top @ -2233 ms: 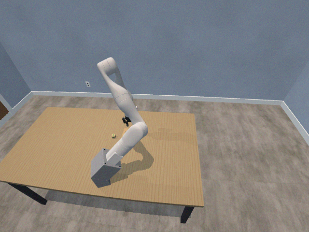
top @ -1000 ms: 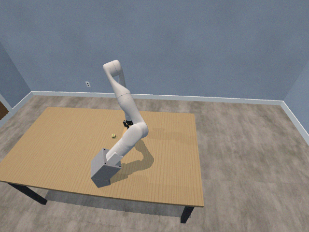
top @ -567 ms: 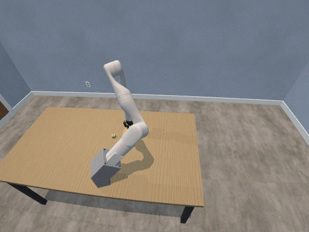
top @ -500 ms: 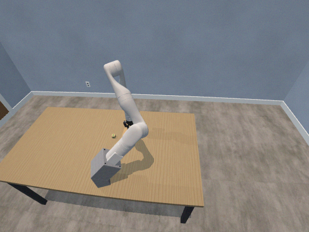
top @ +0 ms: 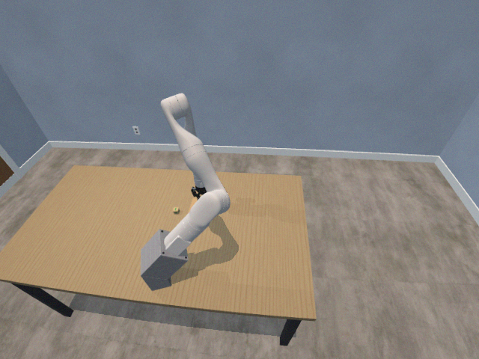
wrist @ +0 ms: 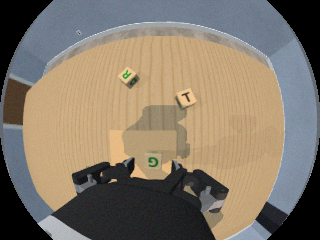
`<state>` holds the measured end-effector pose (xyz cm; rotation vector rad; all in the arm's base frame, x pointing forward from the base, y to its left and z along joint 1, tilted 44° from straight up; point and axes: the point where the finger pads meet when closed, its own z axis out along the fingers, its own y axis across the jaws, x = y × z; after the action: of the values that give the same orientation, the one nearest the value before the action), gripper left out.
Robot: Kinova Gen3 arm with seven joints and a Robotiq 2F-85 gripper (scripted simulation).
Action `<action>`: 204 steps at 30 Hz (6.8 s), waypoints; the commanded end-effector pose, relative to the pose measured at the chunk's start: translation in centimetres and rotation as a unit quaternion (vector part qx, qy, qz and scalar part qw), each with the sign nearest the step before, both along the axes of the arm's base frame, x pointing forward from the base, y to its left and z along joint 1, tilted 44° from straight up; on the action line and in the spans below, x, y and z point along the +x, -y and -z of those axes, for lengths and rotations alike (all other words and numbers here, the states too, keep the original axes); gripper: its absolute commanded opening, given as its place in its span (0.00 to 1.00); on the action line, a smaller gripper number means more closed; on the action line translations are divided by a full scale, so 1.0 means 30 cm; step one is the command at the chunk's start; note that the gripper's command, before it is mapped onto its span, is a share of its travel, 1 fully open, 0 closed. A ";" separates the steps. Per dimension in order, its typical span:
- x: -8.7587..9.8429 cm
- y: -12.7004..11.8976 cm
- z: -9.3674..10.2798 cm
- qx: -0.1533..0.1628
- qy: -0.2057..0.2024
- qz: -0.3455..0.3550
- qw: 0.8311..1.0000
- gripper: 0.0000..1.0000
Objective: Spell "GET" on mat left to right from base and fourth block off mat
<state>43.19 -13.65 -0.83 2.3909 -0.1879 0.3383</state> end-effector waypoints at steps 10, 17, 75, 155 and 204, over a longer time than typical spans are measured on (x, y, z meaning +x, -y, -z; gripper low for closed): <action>0.002 -0.003 -0.001 0.000 0.000 -0.001 1.000 0.67; 0.003 -0.001 0.001 0.000 0.000 -0.001 1.000 0.67; 0.026 0.081 0.089 0.000 0.000 -0.001 1.000 0.46; -0.037 -0.142 -0.150 0.000 0.000 -0.001 1.000 0.26; -0.045 -0.155 -0.132 0.031 0.114 0.128 0.985 0.26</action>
<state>41.85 -9.04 3.21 2.3589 -0.5954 0.4819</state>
